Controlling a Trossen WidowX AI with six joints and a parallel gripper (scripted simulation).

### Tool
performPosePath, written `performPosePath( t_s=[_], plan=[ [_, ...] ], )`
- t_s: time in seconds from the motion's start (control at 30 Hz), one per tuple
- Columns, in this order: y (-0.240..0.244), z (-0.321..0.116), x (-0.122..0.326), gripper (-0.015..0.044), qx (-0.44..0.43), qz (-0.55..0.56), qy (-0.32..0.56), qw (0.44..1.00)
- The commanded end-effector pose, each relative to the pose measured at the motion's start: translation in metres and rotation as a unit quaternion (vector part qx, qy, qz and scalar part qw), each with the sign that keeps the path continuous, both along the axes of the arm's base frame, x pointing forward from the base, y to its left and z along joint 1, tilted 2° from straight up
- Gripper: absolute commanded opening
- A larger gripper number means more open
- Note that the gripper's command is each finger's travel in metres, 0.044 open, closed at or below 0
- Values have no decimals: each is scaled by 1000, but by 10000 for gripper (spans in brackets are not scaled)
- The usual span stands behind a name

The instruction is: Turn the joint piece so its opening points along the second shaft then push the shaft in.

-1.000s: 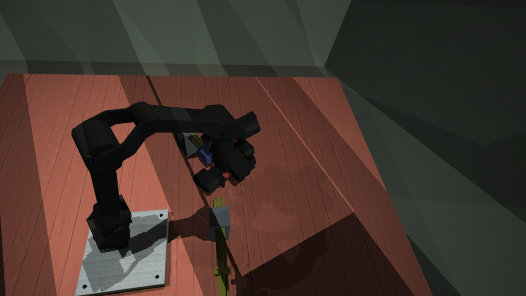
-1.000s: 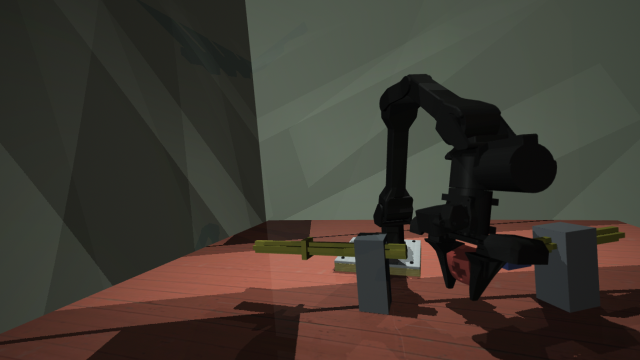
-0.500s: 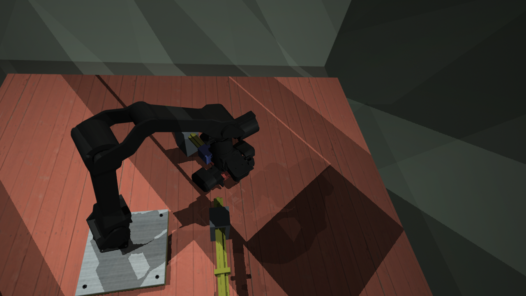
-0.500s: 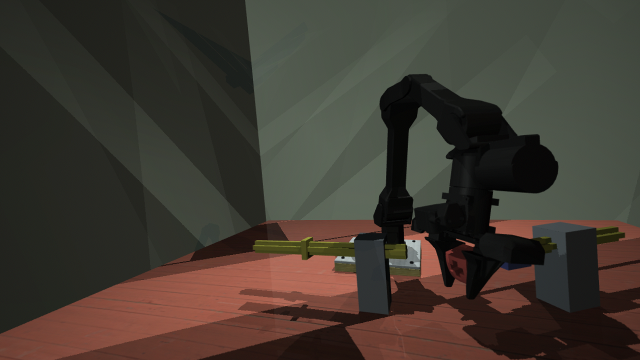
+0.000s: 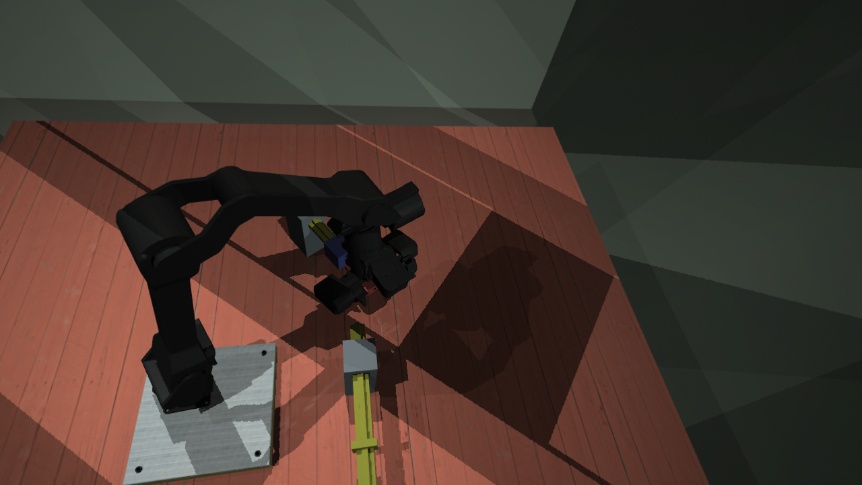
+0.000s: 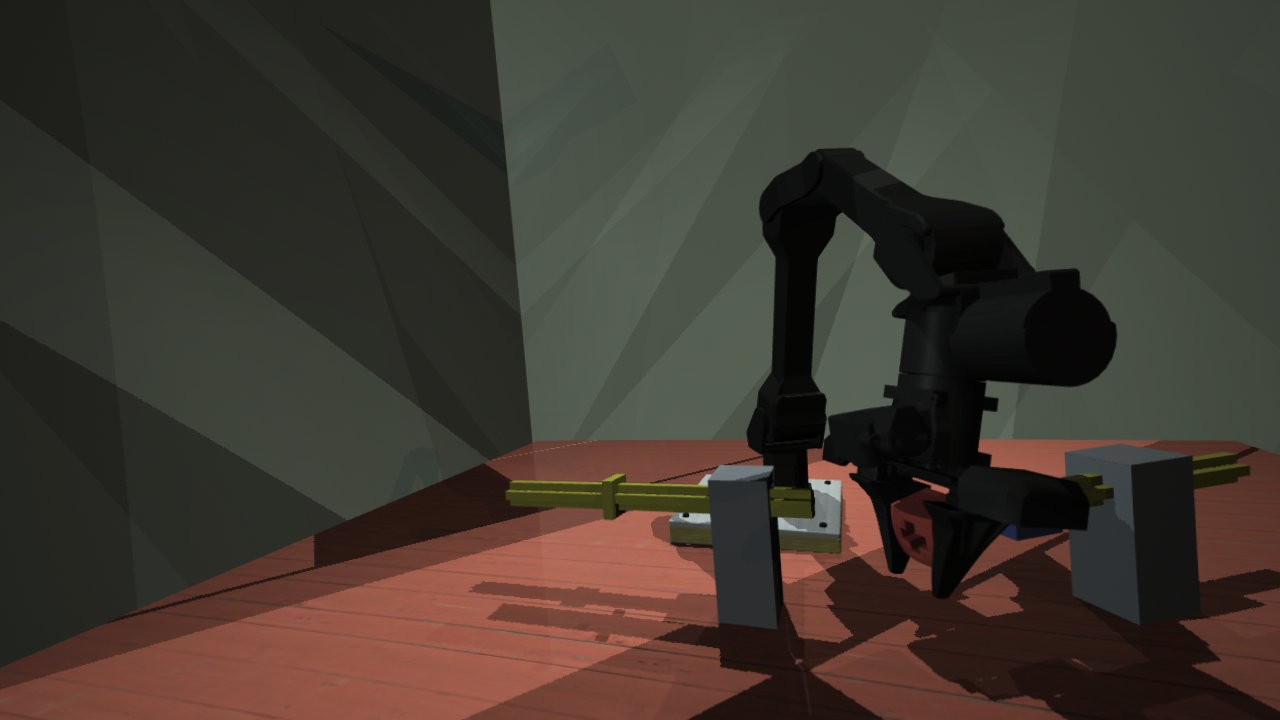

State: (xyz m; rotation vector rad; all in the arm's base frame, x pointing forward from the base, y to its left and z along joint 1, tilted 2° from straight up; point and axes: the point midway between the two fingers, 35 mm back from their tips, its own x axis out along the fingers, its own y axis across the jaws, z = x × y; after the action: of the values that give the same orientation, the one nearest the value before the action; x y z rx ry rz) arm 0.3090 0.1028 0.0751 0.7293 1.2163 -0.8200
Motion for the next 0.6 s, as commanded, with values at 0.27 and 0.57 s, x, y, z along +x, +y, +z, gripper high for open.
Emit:
performPosePath(
  t_s=[0.27, 0.57],
  plan=[
    [0, 0, 0, 79, 0, 0, 0, 1000],
    [0, 0, 0, 252, 0, 0, 0, 1000]
  ],
)
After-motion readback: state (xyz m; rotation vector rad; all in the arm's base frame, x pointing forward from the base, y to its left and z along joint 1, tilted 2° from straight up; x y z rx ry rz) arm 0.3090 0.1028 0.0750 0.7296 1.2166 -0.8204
